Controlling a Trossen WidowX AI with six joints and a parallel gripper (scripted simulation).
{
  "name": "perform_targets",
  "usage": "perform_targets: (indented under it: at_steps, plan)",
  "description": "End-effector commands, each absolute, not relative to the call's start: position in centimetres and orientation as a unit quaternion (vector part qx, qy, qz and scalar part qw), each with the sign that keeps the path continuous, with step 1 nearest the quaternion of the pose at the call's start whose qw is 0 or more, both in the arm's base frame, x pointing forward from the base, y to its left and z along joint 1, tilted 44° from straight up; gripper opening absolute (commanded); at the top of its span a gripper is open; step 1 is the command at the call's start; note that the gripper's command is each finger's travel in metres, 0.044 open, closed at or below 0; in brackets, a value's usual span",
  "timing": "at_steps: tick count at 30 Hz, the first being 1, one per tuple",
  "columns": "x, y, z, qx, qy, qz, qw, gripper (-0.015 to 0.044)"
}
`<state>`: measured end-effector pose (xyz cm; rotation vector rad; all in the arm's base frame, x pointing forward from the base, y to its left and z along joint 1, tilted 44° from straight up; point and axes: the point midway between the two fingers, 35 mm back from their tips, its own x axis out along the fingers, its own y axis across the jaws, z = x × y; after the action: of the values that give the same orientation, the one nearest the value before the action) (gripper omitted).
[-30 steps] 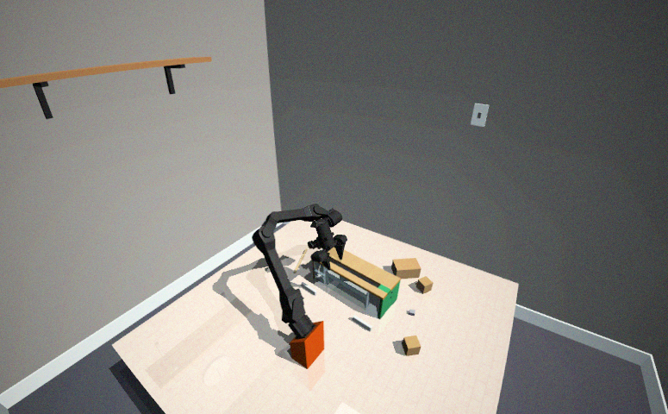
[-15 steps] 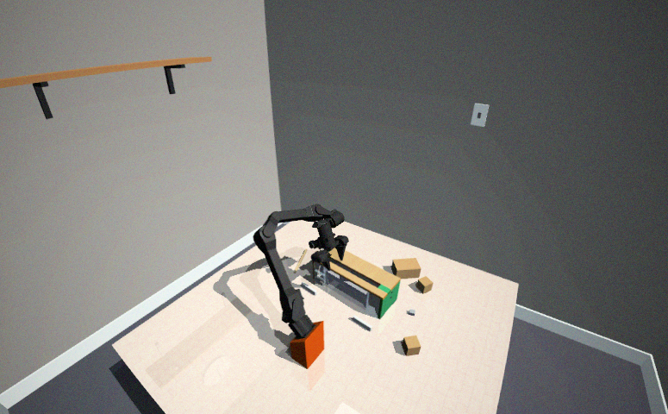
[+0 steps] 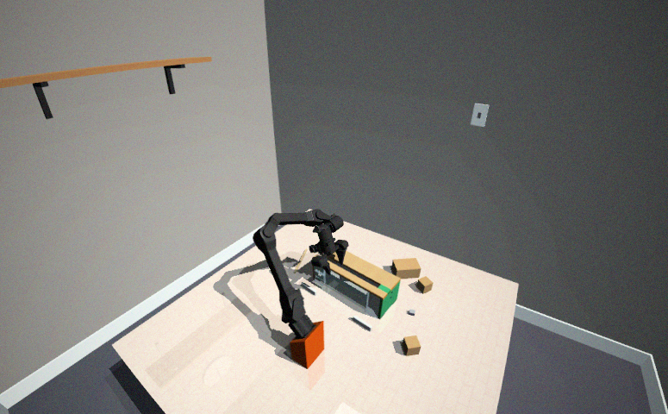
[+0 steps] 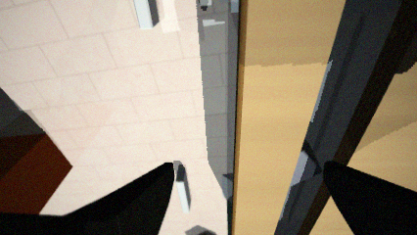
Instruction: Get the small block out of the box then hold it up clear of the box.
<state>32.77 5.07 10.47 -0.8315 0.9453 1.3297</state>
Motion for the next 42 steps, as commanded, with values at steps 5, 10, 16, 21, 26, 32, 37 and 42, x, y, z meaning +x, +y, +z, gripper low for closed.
perform_targets:
  at_steps: [5, 10, 16, 21, 26, 32, 37, 42]
  plan:
    - [32.5, 6.1, 9.2, -0.355, 0.411, 0.577, 0.610, 0.0400]
    - [32.5, 6.7, 8.7, -0.354, 0.411, 0.578, 0.610, 0.0400]
    - [32.4, 7.4, 7.9, -0.354, 0.411, 0.578, 0.610, 0.0400]
    - [32.2, 8.0, 7.4, -0.354, 0.410, 0.578, 0.610, 0.0400]
    - [32.1, 8.5, 6.9, -0.354, 0.410, 0.578, 0.610, 0.0400]
    - [32.3, 7.6, 6.9, -0.359, 0.408, 0.577, 0.610, 0.0400]
    - [32.1, 6.4, 5.6, -0.359, 0.409, 0.577, 0.609, 0.0400]
    - [32.0, 5.4, 4.6, -0.359, 0.409, 0.577, 0.609, 0.0400]
